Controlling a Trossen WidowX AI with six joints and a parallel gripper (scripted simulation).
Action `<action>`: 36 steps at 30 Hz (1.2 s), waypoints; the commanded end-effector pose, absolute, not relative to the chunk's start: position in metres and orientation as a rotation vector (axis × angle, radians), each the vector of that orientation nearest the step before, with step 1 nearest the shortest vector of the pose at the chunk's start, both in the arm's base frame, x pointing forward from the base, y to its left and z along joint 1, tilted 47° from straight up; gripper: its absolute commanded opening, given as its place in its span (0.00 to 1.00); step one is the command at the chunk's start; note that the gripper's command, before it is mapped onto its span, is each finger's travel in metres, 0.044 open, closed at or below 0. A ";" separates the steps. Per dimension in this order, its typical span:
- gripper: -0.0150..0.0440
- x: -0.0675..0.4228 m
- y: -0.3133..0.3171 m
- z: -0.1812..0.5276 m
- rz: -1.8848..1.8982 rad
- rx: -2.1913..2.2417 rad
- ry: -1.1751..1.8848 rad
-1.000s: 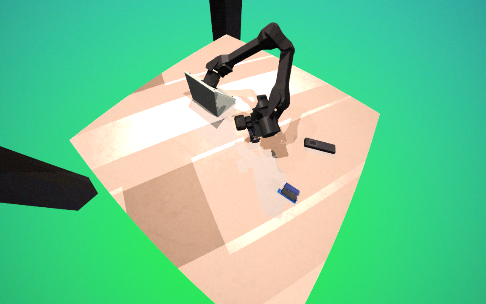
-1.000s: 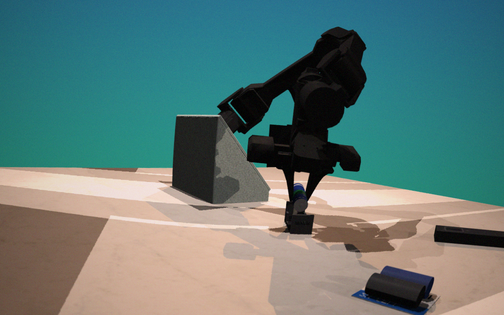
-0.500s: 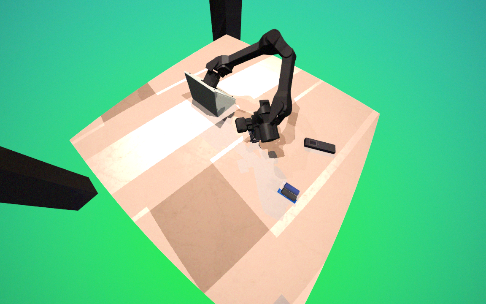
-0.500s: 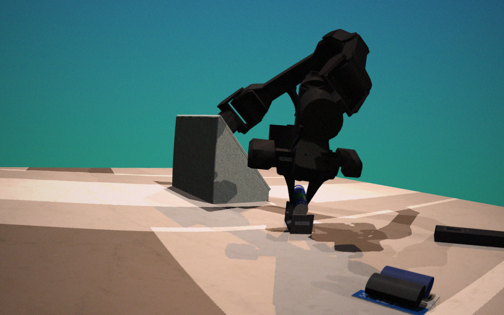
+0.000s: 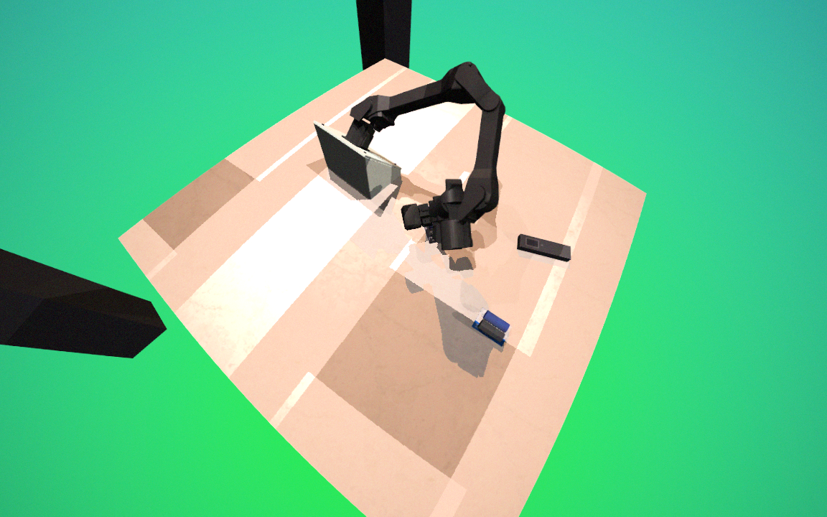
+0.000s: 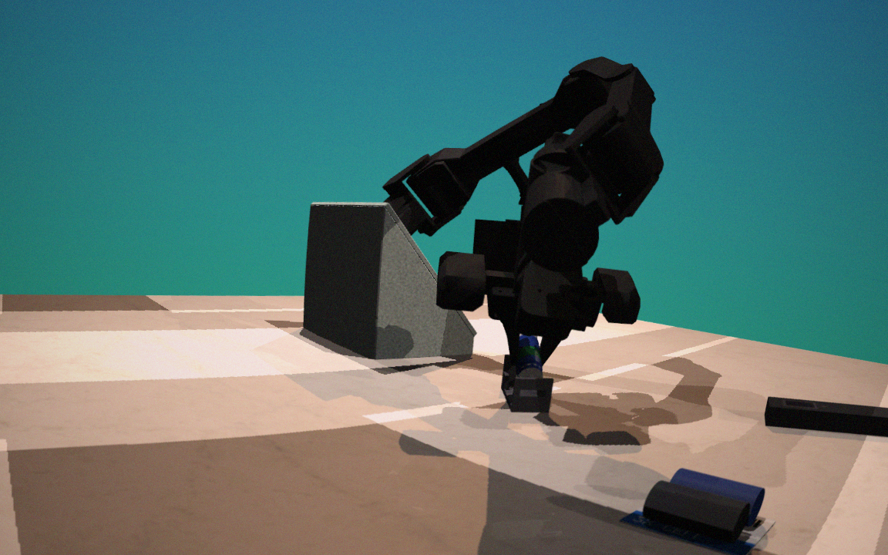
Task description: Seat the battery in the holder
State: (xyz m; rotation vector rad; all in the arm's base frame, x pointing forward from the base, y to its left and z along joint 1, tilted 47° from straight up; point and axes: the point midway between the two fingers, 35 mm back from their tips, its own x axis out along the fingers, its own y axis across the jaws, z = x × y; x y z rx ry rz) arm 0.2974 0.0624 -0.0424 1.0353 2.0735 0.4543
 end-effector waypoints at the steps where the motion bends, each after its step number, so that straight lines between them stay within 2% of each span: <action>1: 0.40 0.298 0.063 -0.045 0.472 1.031 2.096; 36: 0.40 0.311 0.062 -0.056 0.514 1.030 2.147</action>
